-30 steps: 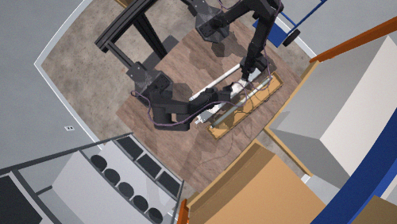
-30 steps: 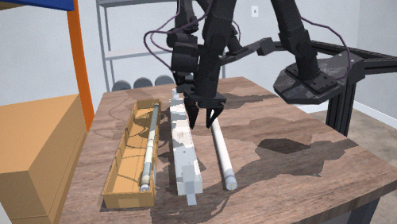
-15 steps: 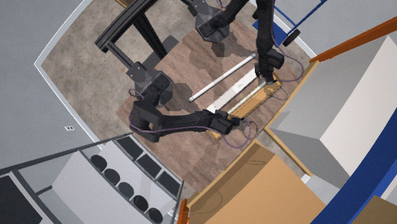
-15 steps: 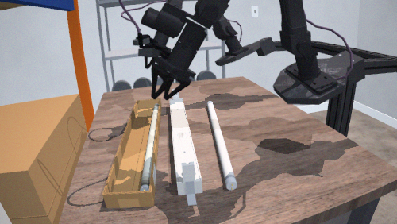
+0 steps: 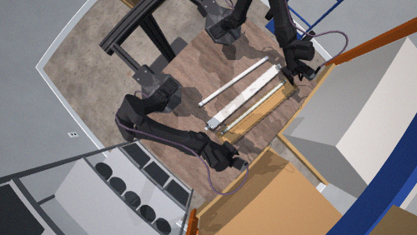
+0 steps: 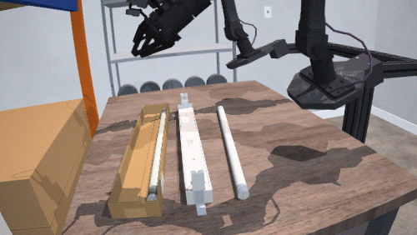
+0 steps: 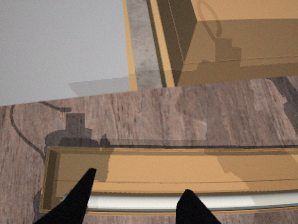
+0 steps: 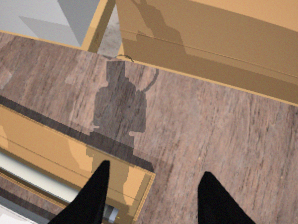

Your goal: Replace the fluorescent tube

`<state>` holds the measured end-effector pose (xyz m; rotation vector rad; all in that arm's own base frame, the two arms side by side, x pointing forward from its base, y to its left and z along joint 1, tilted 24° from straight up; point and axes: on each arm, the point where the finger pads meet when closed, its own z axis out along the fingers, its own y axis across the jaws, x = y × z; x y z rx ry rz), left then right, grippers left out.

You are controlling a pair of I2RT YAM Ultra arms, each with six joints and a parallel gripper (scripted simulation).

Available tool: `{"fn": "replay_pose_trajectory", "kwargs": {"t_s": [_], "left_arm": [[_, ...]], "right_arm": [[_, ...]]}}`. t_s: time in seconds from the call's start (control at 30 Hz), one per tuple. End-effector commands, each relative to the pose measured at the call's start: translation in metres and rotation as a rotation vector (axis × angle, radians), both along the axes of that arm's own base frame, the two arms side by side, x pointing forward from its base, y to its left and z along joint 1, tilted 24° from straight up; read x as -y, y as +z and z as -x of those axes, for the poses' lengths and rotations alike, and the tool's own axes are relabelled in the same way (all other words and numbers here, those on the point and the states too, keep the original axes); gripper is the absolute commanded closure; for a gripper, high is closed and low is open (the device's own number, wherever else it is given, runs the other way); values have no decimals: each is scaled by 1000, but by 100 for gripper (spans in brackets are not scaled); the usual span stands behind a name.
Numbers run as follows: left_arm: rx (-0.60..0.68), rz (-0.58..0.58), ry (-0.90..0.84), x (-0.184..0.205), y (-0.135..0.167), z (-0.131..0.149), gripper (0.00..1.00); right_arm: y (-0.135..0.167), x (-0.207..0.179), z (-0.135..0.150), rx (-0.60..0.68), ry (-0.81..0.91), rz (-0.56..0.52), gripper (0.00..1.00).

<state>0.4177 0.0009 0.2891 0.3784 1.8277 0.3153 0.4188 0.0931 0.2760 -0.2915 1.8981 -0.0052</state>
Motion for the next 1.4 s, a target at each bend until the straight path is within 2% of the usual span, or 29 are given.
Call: {"fn": "replay_pose_trajectory", "kwargs": {"t_s": [0.0,0.07,0.1,0.27,0.3,0.37,0.5,0.53,0.57,0.6,0.63,0.67,0.7,0.73,0.77,0.8,0.87,0.93,1.0,1.07,1.13,1.2,1.23,1.37], "left_arm": [[58,145,39,-4,29,6,51],[103,208,33,2,47,10,51],[172,243,23,4,70,12,51],[281,402,26,4,116,29,51],[304,430,53,-5,124,33,51],[267,480,37,4,119,36,51],[263,491,40,3,118,37,51],[257,486,44,2,115,36,51],[256,466,54,-3,111,40,51],[218,443,58,-2,95,33,51],[313,425,20,3,136,46,51],[371,417,4,4,153,48,51],[375,417,3,4,155,49,51],[373,417,4,4,154,48,51],[261,396,24,6,119,32,51],[226,372,41,4,103,28,51],[148,318,50,3,73,23,51],[142,253,42,3,80,18,51],[88,175,39,2,65,11,51],[88,175,39,2,65,11,51],[50,110,30,2,53,6,51],[-6,53,24,1,35,1,51],[-43,23,19,1,24,-2,51],[-158,-91,-13,2,-12,-9,51]], "right_arm": [[46,8,0,103,-7,-86,51],[67,23,4,157,-33,-117,51],[87,32,7,205,-50,-136,51],[136,65,28,337,-104,-197,51],[147,72,33,367,-113,-209,51],[152,81,38,380,-128,-220,51],[155,87,41,385,-143,-221,51],[147,87,39,362,-144,-219,51],[112,91,31,279,-164,-195,51],[117,91,28,285,-165,-185,51],[157,89,46,392,-153,-181,51],[174,98,52,446,-182,-177,51],[176,98,54,452,-182,-177,51],[173,97,51,443,-179,-177,51],[139,84,32,335,-154,-169,51],[129,81,28,312,-153,-162,51],[92,75,20,228,-152,-140,51],[90,65,13,213,-138,-123,51],[87,51,4,199,-122,-103,51],[87,51,4,199,-122,-103,51],[83,38,-3,200,-105,-94,51],[61,23,-11,149,-82,-67,51],[12,15,-8,32,-67,-26,51],[0,-18,-18,-3,-18,23,51]]}}
